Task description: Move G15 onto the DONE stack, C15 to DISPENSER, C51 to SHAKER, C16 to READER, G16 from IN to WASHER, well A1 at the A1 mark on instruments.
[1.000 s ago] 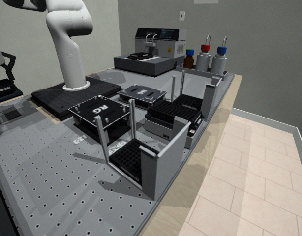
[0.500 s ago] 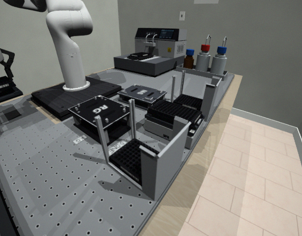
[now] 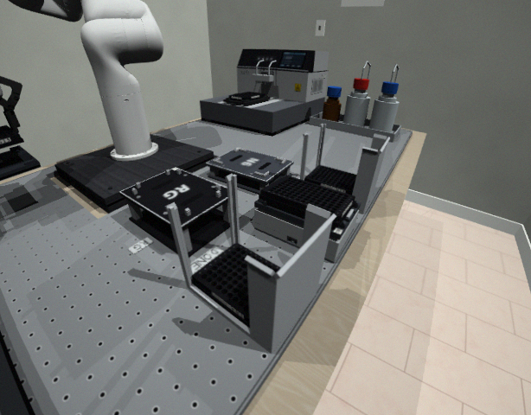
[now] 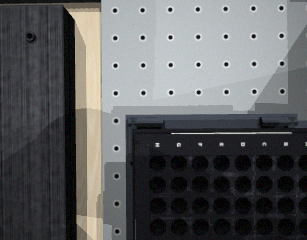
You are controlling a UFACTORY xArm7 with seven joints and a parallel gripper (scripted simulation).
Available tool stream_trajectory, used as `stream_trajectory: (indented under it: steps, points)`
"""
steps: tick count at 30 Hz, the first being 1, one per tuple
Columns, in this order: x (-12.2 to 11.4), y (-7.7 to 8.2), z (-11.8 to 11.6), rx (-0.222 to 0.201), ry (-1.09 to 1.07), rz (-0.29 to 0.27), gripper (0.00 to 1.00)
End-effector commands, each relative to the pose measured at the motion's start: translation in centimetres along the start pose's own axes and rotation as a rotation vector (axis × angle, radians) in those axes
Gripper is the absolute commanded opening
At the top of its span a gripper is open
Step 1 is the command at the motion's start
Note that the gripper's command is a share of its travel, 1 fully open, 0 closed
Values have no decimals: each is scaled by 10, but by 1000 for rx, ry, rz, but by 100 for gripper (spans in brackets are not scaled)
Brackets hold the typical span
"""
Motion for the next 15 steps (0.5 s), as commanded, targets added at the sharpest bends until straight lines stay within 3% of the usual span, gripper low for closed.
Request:
stream_trajectory:
  steps: [1, 15]
  points:
    - [0, 7, 1, -4, -1, 0, 0]
    - [0, 23, 1, -4, -1, 0, 0]
Point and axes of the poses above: the point where the finger pads meet when closed, its own y axis back along the fingers, its own z axis across the jaws, x = y × z, the point moved 6 cm from there along y, back along the fingers, and after that the axes turned 5 degrees about y, right-handed, at the moved point
